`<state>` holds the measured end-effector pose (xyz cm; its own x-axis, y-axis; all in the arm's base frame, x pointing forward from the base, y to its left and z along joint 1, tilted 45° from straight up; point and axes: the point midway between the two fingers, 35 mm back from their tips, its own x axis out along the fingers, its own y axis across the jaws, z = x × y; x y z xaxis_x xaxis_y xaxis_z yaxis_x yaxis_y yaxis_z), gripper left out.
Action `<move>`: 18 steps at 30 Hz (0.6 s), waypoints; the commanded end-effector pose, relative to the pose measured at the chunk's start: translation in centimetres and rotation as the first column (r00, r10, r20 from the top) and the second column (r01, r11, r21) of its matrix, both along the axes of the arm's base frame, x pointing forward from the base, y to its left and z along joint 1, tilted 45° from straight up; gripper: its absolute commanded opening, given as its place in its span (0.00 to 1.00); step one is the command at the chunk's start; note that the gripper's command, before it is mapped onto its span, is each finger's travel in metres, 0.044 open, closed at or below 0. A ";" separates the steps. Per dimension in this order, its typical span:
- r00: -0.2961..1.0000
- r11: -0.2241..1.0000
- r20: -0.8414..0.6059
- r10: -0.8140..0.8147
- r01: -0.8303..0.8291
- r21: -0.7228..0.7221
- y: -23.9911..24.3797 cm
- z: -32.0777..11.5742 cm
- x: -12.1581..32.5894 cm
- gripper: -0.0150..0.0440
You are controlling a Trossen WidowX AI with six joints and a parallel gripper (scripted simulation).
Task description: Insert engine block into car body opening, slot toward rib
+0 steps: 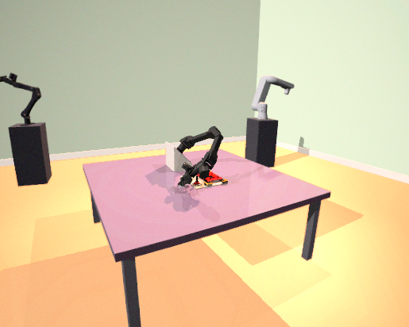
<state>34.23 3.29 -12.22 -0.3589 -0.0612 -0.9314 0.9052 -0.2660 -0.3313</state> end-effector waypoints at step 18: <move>1.000 1.000 0.015 0.000 0.000 0.004 -0.1 3.4 1.4 1.00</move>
<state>35.73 3.24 -8.74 -0.3437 -0.0574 -0.9373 0.9105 -0.2646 -0.3177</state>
